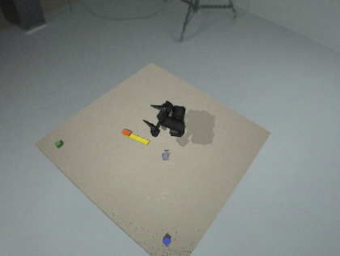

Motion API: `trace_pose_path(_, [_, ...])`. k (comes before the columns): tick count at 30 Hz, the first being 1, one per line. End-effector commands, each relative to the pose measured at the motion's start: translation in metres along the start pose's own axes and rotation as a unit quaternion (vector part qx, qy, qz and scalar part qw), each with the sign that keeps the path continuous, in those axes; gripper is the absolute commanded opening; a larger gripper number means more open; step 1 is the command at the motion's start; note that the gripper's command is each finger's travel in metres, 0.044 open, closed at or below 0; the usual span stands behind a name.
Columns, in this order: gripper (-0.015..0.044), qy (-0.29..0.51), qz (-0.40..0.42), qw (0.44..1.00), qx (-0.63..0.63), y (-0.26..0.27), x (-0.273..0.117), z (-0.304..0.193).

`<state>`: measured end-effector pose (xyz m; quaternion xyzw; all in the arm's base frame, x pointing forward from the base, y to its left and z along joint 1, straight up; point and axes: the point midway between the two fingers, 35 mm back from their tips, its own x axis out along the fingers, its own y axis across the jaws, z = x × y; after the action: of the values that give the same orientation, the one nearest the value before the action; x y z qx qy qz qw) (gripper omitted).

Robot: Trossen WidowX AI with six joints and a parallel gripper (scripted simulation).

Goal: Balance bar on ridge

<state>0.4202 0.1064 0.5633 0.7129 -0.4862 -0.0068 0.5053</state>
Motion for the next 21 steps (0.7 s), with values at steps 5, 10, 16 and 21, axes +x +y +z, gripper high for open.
trace_pose_path(5, [0.0315, 0.020, 0.004, 0.995, -0.103, -0.009, 0.010, -0.004])
trace_pose_path(10, [0.0315, 0.050, 0.007, 0.968, -0.246, -0.025, 0.024, -0.009])
trace_pose_path(16, [0.0315, 0.084, 0.009, 0.910, -0.406, -0.049, 0.040, -0.010])
trace_pose_path(21, [0.0315, 0.114, 0.008, 0.841, -0.529, -0.072, 0.051, -0.007])
